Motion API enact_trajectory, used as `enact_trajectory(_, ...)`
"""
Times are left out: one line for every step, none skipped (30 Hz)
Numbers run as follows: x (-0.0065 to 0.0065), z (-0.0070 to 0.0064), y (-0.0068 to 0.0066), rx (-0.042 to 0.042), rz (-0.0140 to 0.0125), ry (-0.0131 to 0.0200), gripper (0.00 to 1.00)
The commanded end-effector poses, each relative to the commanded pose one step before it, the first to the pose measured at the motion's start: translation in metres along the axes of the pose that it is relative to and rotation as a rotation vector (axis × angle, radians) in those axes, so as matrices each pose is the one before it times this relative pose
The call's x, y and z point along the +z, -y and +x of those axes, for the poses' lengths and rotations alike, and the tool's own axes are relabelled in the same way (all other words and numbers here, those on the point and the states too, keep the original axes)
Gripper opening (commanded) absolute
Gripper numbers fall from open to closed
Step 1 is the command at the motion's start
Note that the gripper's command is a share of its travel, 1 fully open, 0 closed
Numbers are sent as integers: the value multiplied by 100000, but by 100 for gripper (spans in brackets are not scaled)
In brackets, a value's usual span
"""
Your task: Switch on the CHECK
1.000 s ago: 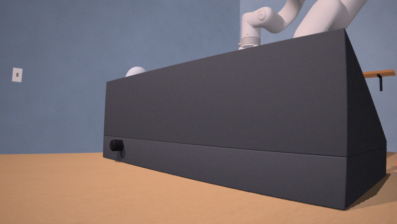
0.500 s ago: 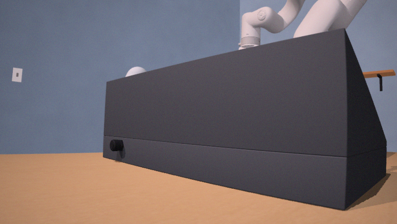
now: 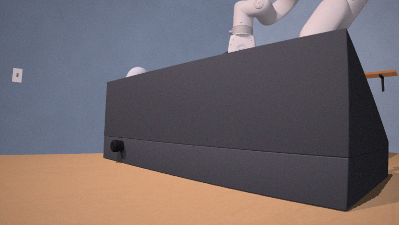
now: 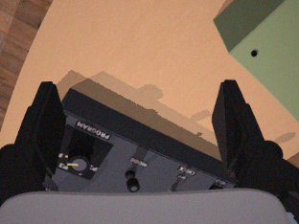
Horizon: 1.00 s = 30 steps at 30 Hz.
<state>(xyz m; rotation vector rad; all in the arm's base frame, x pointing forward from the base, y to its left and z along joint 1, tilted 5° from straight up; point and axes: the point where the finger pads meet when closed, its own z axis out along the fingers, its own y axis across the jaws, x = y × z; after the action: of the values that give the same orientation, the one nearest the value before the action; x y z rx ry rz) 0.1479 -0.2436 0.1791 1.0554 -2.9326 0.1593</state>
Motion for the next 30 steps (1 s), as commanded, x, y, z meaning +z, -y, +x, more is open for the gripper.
enact_trajectory(-983, -2857, 1526, -22968, -60, 3220, 100)
enact_trajectory(0, 0, 0, 0, 0, 0, 100)
enact_trajectory(-417, -1311, 849, -10862, 49, 980, 100)
enact_trajectory(0, 0, 0, 0, 0, 0, 100)
enact_trajectory(0, 0, 0, 0, 0, 0, 100)
enact_trajectory(-425, -1342, 985, -11547, 60, 993, 100)
enact_trajectory(0, 0, 0, 0, 0, 0, 100)
enact_trajectory(0, 0, 0, 0, 0, 0, 100)
enact_trajectory(0, 0, 0, 0, 0, 0, 100)
enact_trajectory(-429, -1353, 1130, -12188, 66, 995, 100)
enact_trajectory(0, 0, 0, 0, 0, 0, 100)
enact_trajectory(0, 0, 0, 0, 0, 0, 100)
enact_trajectory(0, 0, 0, 0, 0, 0, 100)
enact_trajectory(0, 0, 0, 0, 0, 0, 100)
enact_trajectory(0, 0, 0, 0, 0, 0, 100)
enact_trajectory(0, 0, 0, 0, 0, 0, 100)
enact_trajectory(-427, -1341, 1283, -12780, 67, 986, 100)
enact_trajectory(0, 0, 0, 0, 0, 0, 100)
enact_trajectory(0, 0, 0, 0, 0, 0, 100)
enact_trajectory(0, 0, 0, 0, 0, 0, 100)
enact_trajectory(0, 0, 0, 0, 0, 0, 100)
enact_trajectory(0, 0, 0, 0, 0, 0, 100)
enact_trajectory(0, 0, 0, 0, 0, 0, 100)
enact_trajectory(0, 0, 0, 0, 0, 0, 100)
enact_trajectory(0, 0, 0, 0, 0, 0, 100)
enact_trajectory(0, 0, 0, 0, 0, 0, 100)
enact_trajectory(-420, -1305, 1440, -13319, 60, 967, 100)
enact_trajectory(-408, -1243, 1598, -13802, 44, 939, 100)
enact_trajectory(0, 0, 0, 0, 0, 0, 100)
enact_trajectory(0, 0, 0, 0, 0, 0, 100)
